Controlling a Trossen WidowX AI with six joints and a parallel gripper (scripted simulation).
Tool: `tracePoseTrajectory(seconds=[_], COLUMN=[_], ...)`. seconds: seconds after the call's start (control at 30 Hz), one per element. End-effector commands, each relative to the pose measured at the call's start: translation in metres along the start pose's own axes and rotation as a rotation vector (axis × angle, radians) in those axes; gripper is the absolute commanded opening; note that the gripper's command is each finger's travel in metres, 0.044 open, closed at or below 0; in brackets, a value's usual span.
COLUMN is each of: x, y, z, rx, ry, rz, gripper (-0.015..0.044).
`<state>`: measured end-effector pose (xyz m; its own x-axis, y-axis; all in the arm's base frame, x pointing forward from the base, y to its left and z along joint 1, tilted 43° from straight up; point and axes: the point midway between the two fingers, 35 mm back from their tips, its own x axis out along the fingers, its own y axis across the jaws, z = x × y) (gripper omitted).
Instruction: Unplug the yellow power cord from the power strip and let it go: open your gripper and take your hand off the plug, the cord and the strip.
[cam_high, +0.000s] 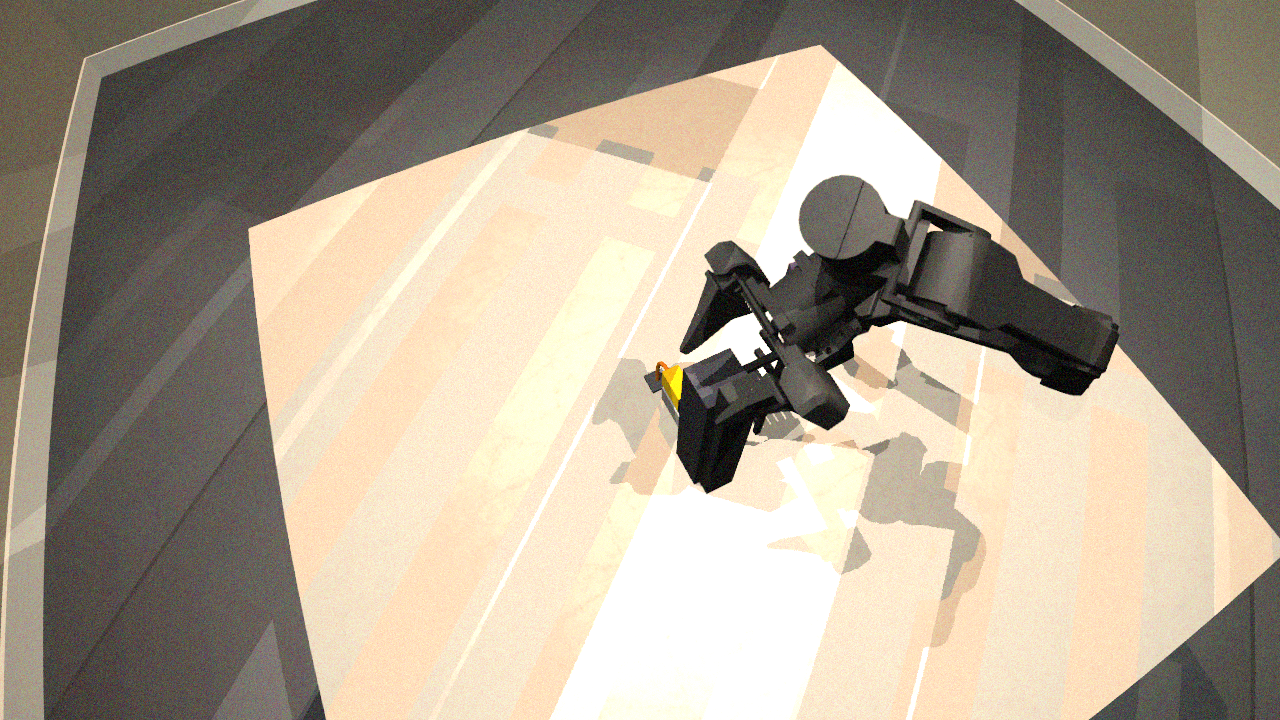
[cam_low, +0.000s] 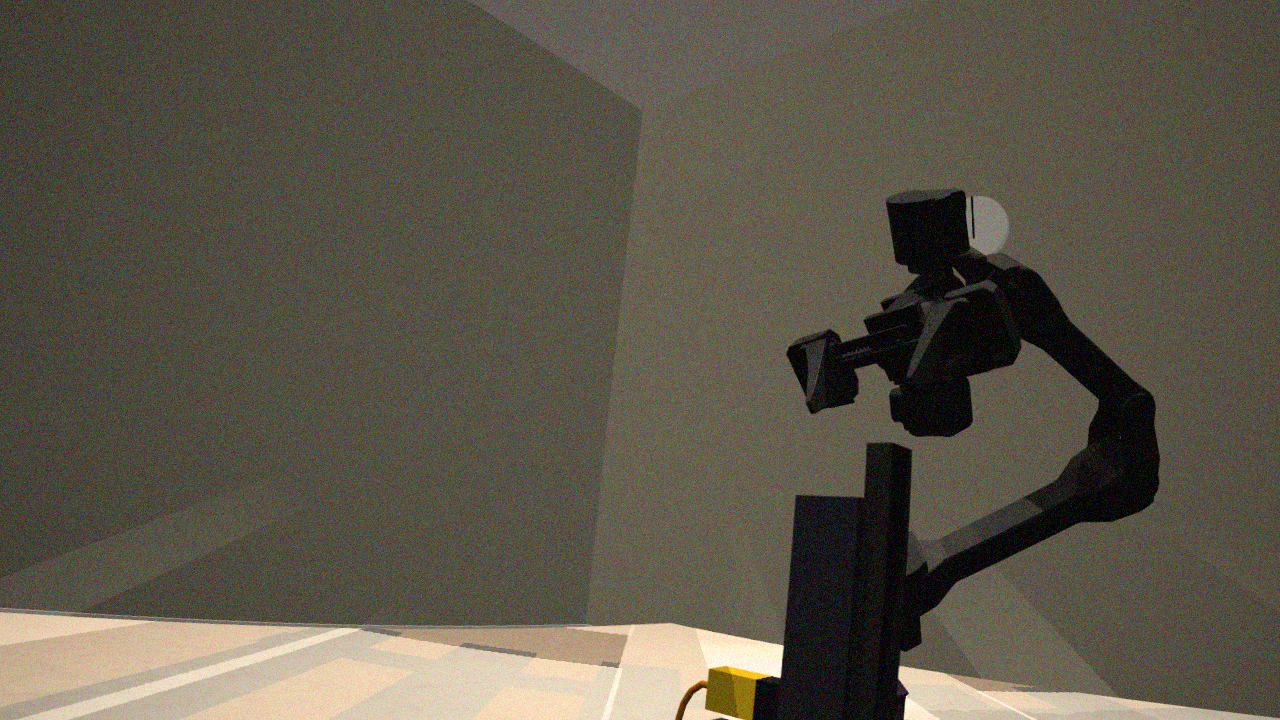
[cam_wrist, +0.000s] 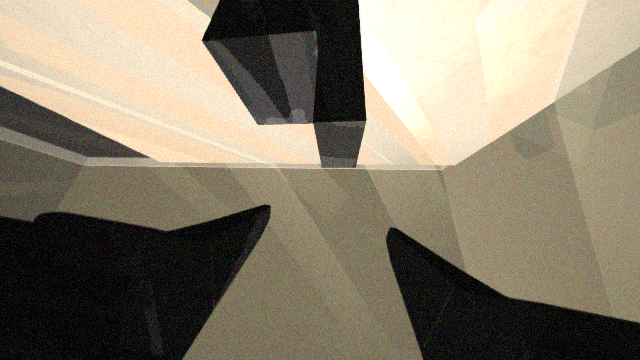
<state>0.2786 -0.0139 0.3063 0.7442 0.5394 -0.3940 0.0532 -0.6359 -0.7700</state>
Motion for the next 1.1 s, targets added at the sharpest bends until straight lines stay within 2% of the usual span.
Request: tracePoseTrajectory(seconds=[0.0,0.07,0.27,0.57,1.07], x=[0.000,0.003,0.021,0.044,0.060], y=[0.001,0.008,0.050,0.115,0.171], z=[0.000,-0.002,-0.008,-0.007,0.006], rx=[0.014,0.128,0.800,1.788,2.578], ry=[-0.001,-0.006,-0.009,0.094,0.321], rz=[0.002,0.017,0.119,0.298,0.435], gripper=[0.0374,0.0321,0.0164,0.0160,0.0160])
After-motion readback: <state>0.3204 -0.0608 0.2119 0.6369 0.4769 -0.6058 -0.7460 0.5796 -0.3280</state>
